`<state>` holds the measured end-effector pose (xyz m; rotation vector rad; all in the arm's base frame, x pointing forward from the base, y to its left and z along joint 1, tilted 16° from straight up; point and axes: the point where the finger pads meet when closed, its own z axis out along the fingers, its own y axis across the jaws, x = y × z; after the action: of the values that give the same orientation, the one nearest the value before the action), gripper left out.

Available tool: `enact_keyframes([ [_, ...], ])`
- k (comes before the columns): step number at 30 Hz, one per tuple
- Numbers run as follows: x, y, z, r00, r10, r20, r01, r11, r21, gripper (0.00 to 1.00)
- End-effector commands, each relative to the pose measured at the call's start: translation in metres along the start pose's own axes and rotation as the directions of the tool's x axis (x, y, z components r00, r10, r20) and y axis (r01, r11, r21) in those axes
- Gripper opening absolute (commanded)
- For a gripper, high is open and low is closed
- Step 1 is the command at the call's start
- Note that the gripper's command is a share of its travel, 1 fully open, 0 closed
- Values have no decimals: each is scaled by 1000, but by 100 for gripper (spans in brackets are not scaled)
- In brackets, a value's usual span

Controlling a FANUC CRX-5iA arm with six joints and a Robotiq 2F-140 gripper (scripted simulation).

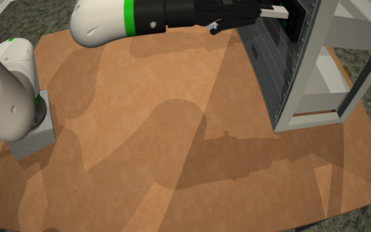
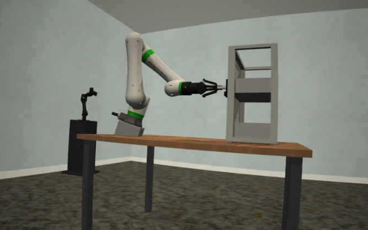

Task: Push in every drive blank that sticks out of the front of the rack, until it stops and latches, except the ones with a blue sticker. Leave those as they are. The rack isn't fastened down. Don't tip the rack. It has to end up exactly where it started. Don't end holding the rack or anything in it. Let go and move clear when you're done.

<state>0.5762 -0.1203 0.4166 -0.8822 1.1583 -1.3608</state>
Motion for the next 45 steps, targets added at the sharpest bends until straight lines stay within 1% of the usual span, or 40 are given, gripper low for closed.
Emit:
enact_keyframes([
  [1, 0, 0, 0, 1000, 0, 0, 0, 1000, 0, 0],
  [14, 0, 0, 0, 1000, 0, 0, 0, 1000, 0, 0],
  [17, 0, 0, -3, 1000, 0, 0, 0, 1000, 0, 0],
  [21, 0, 0, -18, 1000, 0, 0, 0, 1000, 0, 0],
  [28, 0, 0, -60, 1000, 0, 0, 0, 1000, 0, 0],
  [30, 0, 0, -60, 1000, 0, 0, 0, 1000, 0, 0],
  [33, 0, 0, -73, 1000, 0, 0, 0, 1000, 0, 0],
  [36, 0, 0, -80, 1000, 0, 0, 0, 1000, 0, 0],
  [45, 0, 0, -82, 1000, 0, 0, 0, 1000, 0, 0],
])
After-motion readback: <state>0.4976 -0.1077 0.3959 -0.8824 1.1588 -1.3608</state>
